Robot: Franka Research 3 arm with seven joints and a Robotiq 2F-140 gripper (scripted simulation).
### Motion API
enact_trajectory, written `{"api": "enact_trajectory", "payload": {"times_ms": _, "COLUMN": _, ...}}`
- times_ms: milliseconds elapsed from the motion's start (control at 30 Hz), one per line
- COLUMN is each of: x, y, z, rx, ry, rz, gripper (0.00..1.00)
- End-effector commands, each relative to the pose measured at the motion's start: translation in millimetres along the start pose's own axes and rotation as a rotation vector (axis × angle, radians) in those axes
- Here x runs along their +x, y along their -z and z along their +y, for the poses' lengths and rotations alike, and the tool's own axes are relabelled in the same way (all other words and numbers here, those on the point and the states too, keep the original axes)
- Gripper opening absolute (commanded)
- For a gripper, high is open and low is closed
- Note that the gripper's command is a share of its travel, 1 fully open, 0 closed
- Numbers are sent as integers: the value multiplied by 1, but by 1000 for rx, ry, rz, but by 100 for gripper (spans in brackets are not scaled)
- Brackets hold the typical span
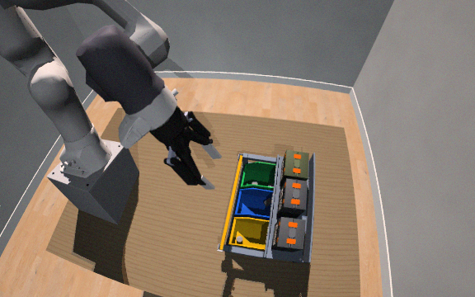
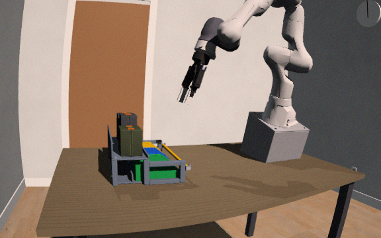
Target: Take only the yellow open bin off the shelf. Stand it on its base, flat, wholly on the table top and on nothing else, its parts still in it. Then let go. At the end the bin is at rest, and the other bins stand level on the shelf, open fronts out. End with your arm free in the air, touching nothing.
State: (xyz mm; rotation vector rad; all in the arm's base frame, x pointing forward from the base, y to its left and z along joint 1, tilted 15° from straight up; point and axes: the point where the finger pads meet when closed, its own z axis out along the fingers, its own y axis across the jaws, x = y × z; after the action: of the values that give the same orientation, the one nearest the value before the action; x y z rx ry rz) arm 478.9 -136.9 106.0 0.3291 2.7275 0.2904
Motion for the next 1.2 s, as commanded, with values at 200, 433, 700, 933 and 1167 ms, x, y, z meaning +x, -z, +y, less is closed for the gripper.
{"api": "enact_trajectory", "payload": {"times_ms": 200, "x": 0, "y": 0, "z": 0, "rx": 0, "ry": 0, "rz": 0, "gripper": 57}}
{"api": "enact_trajectory", "payload": {"times_ms": 433, "x": 0, "y": 0, "z": 0, "rx": -9, "ry": 50, "rz": 9, "gripper": 57}}
{"api": "enact_trajectory", "payload": {"times_ms": 700, "x": 0, "y": 0, "z": 0, "rx": -46, "ry": 252, "rz": 44, "gripper": 57}}
{"api": "enact_trajectory", "payload": {"times_ms": 933, "x": 0, "y": 0, "z": 0, "rx": -46, "ry": 252, "rz": 44, "gripper": 57}}
{"api": "enact_trajectory", "payload": {"times_ms": 1167, "x": 0, "y": 0, "z": 1, "rx": -83, "ry": 453, "rz": 83, "gripper": 57}}
